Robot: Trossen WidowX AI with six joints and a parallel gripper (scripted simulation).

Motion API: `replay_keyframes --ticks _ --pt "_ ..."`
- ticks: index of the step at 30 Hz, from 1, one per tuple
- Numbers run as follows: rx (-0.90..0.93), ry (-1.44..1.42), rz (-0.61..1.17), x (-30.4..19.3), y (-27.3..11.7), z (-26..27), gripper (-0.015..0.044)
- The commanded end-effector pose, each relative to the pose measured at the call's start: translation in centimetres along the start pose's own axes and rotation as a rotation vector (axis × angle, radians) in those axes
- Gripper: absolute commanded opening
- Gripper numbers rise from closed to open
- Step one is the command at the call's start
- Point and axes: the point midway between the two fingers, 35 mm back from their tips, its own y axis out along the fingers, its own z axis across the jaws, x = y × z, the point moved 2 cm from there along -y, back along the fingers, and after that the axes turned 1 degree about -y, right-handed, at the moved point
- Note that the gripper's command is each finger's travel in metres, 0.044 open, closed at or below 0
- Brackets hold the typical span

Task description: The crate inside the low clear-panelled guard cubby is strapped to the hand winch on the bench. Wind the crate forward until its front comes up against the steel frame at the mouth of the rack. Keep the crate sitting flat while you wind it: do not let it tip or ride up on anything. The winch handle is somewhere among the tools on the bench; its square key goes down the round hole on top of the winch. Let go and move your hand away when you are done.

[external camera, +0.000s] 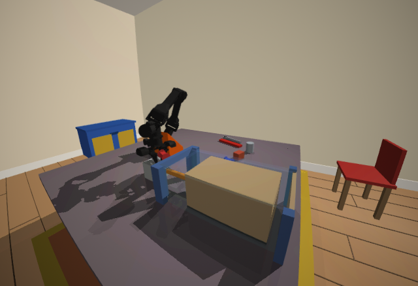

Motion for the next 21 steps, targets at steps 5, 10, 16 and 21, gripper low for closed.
replay_keyframes --ticks 5,10,16,21 --pt "-0.003 -0.026 -0.006 0.1 0.39 -0.06 0.0" --pt "0.0 0.012 -0.006 0.11 0.4 0.09 0.0" --pt "0.001 0.017 -0.006 0.11 0.4 0.12 0.0" --pt "0.003 0.039 -0.007 0.11 0.4 0.21 0.0"
